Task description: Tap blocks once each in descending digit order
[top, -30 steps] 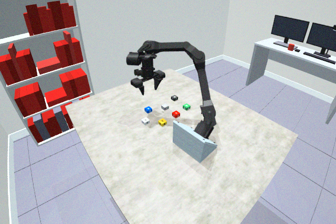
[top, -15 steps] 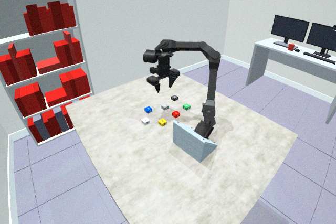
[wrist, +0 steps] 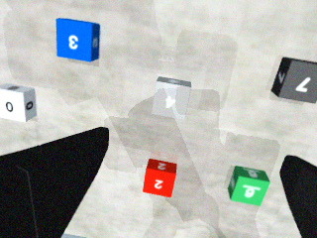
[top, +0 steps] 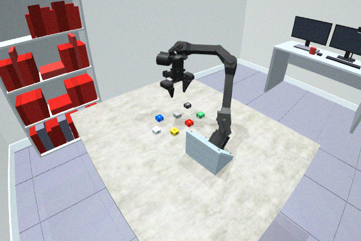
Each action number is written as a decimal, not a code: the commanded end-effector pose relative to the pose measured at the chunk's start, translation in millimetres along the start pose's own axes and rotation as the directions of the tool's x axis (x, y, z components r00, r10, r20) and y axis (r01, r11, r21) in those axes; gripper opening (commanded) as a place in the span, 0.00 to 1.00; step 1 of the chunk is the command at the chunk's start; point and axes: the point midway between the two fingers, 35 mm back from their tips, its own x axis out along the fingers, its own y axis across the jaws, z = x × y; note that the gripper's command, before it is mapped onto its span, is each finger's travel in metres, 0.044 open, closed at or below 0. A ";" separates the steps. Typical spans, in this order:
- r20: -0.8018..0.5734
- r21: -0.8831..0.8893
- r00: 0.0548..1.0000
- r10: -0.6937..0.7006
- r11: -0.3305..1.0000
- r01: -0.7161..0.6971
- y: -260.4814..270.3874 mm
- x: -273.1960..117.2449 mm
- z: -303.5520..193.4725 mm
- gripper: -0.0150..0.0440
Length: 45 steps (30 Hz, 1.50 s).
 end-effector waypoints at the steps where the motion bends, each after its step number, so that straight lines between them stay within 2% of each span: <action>1: 0.010 0.033 1.000 -0.005 0.999 0.005 -61.0 -0.8 21.5 0.93; 4: 0.010 0.034 1.000 -0.013 0.999 0.013 -91.0 -0.4 27.2 0.93; 25: 0.011 0.033 1.000 -0.011 0.999 0.011 -87.3 -0.8 26.7 0.93; 31: 0.015 0.023 0.999 0.034 0.999 -0.034 18.3 -9.2 -10.3 0.93; 37: 0.003 0.026 1.000 0.018 1.000 -0.018 103.9 -3.6 -89.8 0.93; 39: 0.002 0.030 1.000 0.004 1.000 -0.004 117.0 0.9 -112.2 0.93; 43: 0.002 0.031 1.000 0.000 1.000 0.000 119.2 2.0 -116.5 0.93; 45: 0.002 0.031 1.000 0.001 1.000 -0.001 119.9 10.8 -115.4 0.84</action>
